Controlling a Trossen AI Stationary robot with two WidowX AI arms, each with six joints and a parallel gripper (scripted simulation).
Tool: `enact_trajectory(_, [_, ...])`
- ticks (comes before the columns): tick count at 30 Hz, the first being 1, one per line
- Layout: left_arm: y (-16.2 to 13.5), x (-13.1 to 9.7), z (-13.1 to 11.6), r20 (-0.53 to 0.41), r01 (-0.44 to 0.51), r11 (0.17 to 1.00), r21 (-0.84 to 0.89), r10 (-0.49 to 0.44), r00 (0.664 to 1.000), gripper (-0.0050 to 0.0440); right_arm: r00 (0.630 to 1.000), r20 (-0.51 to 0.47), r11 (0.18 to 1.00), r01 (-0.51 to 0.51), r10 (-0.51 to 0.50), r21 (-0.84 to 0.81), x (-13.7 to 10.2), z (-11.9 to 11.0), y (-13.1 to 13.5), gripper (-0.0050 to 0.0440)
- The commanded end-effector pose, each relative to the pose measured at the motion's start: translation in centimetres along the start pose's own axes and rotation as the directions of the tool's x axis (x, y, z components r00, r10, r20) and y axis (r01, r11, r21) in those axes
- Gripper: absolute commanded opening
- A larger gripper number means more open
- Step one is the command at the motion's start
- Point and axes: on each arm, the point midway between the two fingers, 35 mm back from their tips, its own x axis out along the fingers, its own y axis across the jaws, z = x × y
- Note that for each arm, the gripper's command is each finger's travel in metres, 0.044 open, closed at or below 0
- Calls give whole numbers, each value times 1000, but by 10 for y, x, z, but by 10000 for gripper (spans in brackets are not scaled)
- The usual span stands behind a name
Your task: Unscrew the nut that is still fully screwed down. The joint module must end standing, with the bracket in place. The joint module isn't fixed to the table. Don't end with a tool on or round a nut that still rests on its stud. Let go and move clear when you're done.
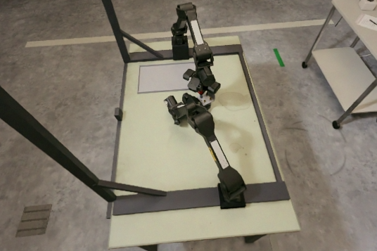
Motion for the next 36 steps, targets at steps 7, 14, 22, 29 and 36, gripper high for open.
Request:
enact_trajectory(7, [7,-30,4,44,-55,998,-4,55,998,130,1000,5,999,-7,7,51,-2,23,5,245])
enact_trajectory(14, [7,-31,4,47,-53,999,-3,54,997,130,1000,5,999,-7,7,51,-2,23,5,245])
enact_trajectory(22, [5,-24,2,31,-36,999,-3,36,999,130,1000,5,999,-7,7,51,-2,23,5,245])
enact_trajectory(29, [7,-36,4,52,-54,999,-4,55,997,130,1000,5,999,-7,7,51,-2,23,5,245])
enact_trajectory(36, [7,-38,4,51,-56,998,-4,56,997,130,1000,5,999,-7,7,51,-2,23,5,245])
